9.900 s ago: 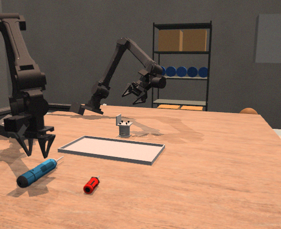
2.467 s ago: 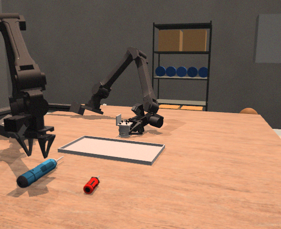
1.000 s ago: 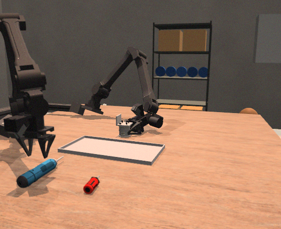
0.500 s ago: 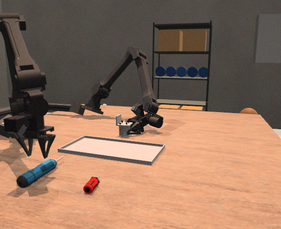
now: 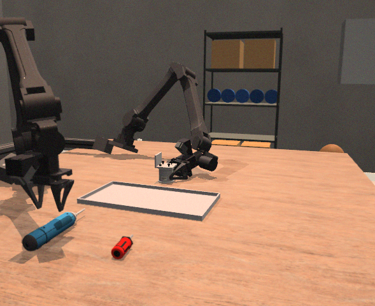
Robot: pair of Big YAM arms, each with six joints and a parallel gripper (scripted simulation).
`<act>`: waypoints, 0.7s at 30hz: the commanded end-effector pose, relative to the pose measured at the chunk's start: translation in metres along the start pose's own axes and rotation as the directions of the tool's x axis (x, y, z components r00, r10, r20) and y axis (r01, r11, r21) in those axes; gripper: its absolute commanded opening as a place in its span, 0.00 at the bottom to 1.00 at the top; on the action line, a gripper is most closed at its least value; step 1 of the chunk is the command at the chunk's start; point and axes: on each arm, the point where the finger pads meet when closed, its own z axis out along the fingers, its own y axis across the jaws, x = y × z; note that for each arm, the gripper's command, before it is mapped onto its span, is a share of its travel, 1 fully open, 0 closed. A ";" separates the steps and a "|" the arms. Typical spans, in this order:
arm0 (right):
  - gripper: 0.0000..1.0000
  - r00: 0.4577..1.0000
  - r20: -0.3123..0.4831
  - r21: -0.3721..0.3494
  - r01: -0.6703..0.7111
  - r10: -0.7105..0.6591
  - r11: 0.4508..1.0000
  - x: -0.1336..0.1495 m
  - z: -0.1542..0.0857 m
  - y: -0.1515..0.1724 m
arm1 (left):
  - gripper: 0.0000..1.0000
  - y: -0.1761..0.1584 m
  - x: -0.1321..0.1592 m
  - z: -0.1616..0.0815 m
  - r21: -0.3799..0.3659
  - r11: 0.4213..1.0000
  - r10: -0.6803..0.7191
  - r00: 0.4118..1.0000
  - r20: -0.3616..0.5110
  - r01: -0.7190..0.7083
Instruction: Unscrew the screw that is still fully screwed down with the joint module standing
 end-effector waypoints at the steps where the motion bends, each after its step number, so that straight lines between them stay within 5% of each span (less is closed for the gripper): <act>1: 0.65 0.998 0.066 -0.061 -0.006 0.010 0.998 -0.026 -0.031 0.015 | 0.61 0.008 -0.004 -0.003 -0.011 1.000 0.017 1.000 0.001 -0.017; 21: 0.65 0.998 0.066 -0.061 -0.006 0.010 0.998 -0.026 -0.031 0.015 | 0.60 0.008 -0.004 -0.003 -0.011 1.000 0.017 1.000 0.001 -0.017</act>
